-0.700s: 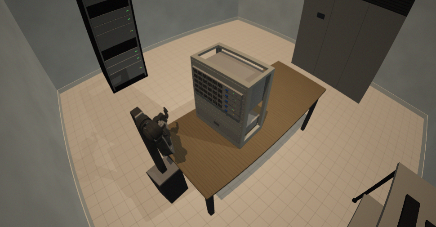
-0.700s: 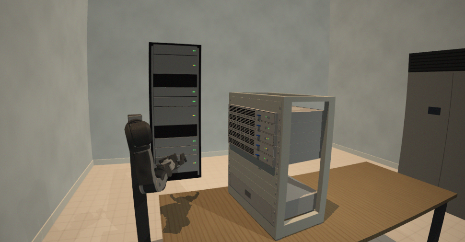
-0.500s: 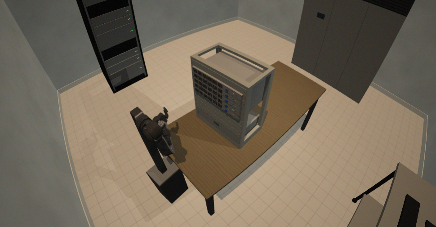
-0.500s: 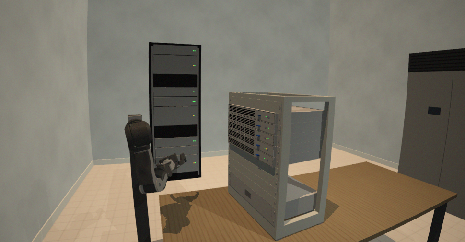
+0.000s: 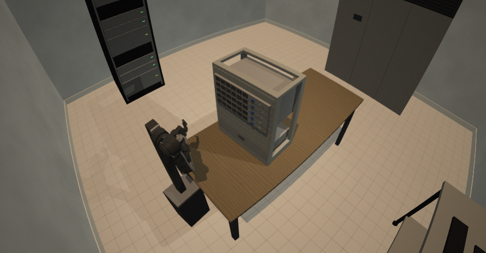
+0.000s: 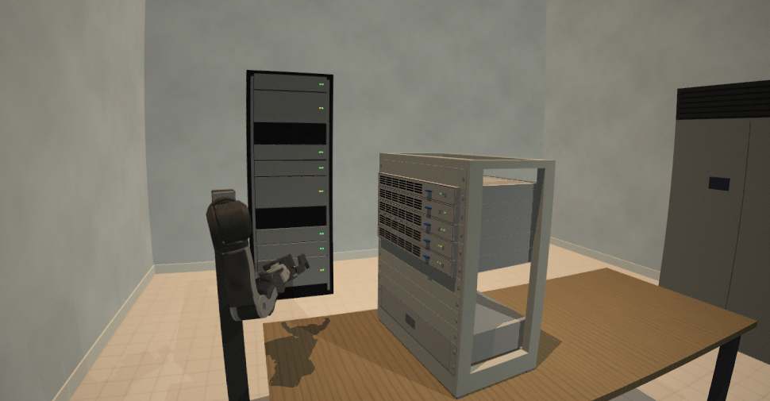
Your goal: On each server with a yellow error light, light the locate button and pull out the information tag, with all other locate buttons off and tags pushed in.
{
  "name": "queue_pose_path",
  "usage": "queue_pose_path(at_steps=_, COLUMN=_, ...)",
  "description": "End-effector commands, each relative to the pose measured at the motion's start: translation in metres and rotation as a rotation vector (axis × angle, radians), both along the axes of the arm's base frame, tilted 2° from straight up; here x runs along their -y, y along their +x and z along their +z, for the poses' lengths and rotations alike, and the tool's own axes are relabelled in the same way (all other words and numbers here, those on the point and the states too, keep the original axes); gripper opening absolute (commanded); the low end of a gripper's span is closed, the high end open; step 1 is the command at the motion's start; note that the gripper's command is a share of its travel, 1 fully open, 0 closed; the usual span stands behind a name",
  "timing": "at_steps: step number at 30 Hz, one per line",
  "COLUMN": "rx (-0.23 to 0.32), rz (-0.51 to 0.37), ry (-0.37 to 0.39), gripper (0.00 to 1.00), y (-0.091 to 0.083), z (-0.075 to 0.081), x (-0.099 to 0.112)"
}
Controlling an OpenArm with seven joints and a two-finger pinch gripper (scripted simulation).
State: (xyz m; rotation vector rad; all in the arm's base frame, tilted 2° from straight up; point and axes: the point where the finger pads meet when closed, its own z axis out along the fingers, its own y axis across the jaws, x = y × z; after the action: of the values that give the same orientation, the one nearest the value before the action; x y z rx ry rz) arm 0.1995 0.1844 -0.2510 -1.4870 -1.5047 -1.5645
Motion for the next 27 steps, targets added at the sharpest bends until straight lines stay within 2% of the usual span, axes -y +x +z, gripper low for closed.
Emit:
queue_pose_path(at_steps=1, rx=0.003, rz=0.0, ry=0.004, gripper=1.0, y=0.0, z=0.002, x=0.0)
queue_pose_path(at_steps=17, rx=0.003, rz=-0.002, ry=0.003, gripper=1.0, y=0.001, z=0.001, x=0.0)
queue_pose_path(at_steps=27, rx=0.001, rz=-0.042, ry=-0.02, gripper=1.0, y=0.011, z=-0.003, x=0.015)
